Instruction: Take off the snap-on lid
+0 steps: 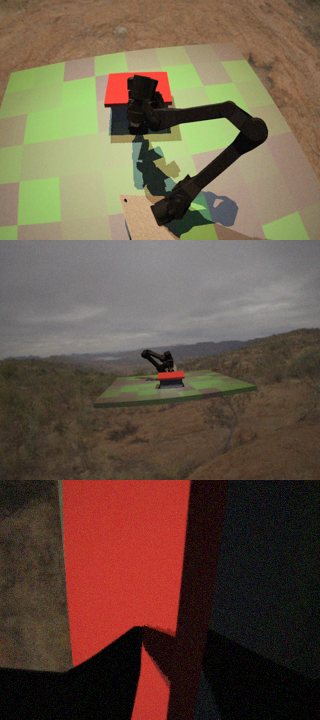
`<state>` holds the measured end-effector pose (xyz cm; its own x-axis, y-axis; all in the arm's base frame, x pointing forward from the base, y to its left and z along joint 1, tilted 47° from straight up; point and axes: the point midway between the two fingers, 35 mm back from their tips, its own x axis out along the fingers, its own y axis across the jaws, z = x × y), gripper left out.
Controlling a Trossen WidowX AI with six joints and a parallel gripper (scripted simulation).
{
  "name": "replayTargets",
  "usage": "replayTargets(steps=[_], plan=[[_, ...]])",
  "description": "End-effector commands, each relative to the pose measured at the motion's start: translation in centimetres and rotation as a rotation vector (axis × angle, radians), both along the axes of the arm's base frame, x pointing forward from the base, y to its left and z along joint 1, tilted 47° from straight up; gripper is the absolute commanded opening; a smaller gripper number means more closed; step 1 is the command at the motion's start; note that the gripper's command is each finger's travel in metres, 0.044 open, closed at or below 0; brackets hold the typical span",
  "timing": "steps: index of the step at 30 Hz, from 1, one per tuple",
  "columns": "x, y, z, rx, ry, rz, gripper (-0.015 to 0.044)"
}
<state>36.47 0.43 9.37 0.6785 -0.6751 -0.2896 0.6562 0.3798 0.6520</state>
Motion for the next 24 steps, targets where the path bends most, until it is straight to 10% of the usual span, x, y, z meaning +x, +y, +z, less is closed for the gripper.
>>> replayTargets(steps=[1, 24], plan=[[0.1, 0.4, 0.5, 0.001, -0.004, 0.000, 0.0000], [1.2, 2.4, 2.7, 0.002, -0.004, 0.000, 0.0000]])
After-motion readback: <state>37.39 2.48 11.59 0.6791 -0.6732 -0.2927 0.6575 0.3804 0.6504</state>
